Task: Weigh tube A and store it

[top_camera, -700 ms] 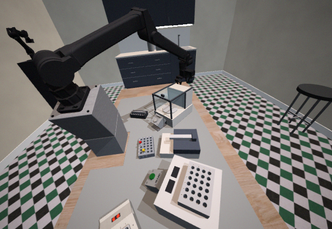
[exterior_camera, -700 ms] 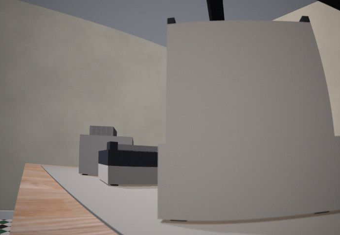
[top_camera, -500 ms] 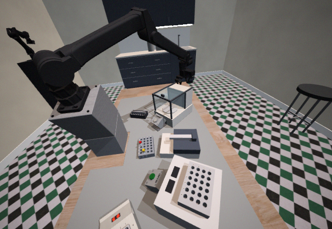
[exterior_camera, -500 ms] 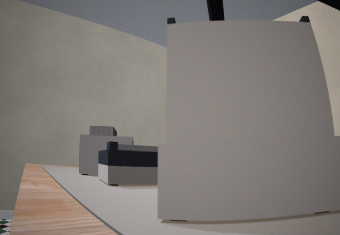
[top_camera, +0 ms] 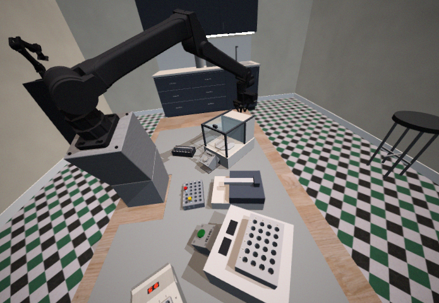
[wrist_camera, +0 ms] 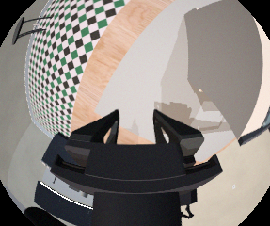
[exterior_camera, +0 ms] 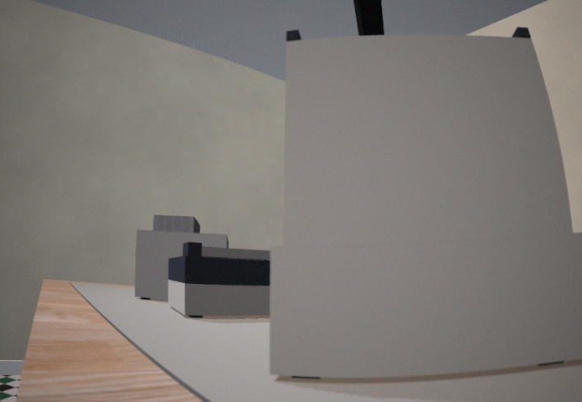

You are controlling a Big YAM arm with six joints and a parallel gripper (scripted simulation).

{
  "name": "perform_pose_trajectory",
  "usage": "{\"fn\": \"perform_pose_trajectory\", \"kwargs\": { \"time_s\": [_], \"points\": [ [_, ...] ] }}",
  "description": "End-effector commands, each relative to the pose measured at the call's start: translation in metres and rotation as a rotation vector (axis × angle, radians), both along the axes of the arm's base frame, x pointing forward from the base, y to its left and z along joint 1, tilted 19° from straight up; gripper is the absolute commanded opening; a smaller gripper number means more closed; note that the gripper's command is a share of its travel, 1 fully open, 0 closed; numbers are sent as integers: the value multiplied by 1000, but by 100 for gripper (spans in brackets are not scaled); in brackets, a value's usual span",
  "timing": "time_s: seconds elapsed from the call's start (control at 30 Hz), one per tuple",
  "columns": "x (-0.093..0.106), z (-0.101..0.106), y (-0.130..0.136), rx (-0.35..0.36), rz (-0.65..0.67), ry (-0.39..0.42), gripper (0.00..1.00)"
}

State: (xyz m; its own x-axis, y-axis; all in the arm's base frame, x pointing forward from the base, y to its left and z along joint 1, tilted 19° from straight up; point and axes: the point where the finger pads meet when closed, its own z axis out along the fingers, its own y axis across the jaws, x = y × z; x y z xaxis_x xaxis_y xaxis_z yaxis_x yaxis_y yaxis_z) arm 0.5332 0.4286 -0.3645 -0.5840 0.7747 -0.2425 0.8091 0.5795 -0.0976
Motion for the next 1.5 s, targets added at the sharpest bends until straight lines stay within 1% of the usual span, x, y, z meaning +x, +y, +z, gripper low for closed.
{"fn": "perform_pose_trajectory", "kwargs": {
  "time_s": [0.0, 0.17, 0.27, 0.33, 0.4, 0.43, 0.63, 0.9, 0.97, 1.0, 1.07, 1.1, 1.17, 1.27, 1.3, 1.33, 1.37, 1.4, 1.43, 1.47],
  "points": [
    [5, 49, 32, 30, 11, -32, 36],
    [4, 73, 39, 30, 11, -32, 36],
    [3, 81, 41, 30, 11, -32, 36],
    [14, 88, 48, 71, 11, -74, 36],
    [14, 88, 48, 71, 11, -74, 36],
    [16, 102, 55, 71, 11, -74, 36],
    [16, 137, 67, 72, 11, -73, 36],
    [14, 175, 79, 73, 11, -73, 36],
    [14, 175, 79, 73, 11, -73, 36],
    [14, 185, 85, 73, 11, -73, 36],
    [8, 168, 81, 52, 11, -53, 36],
    [7, 165, 80, 48, 11, -49, 36],
    [3, 152, 76, 34, 11, -35, 36],
    [3, 152, 77, 33, 13, -34, 36],
    [12, 161, 69, 40, 5, -40, 36],
    [12, 161, 69, 40, 5, -40, 36],
    [17, 190, 76, 51, 25, -51, 30],
    [7, 170, 52, 26, 15, -27, 30],
    [6, 170, 40, 26, 5, -27, 30],
    [2, 170, 34, 26, 5, -27, 30]
  ]
}}
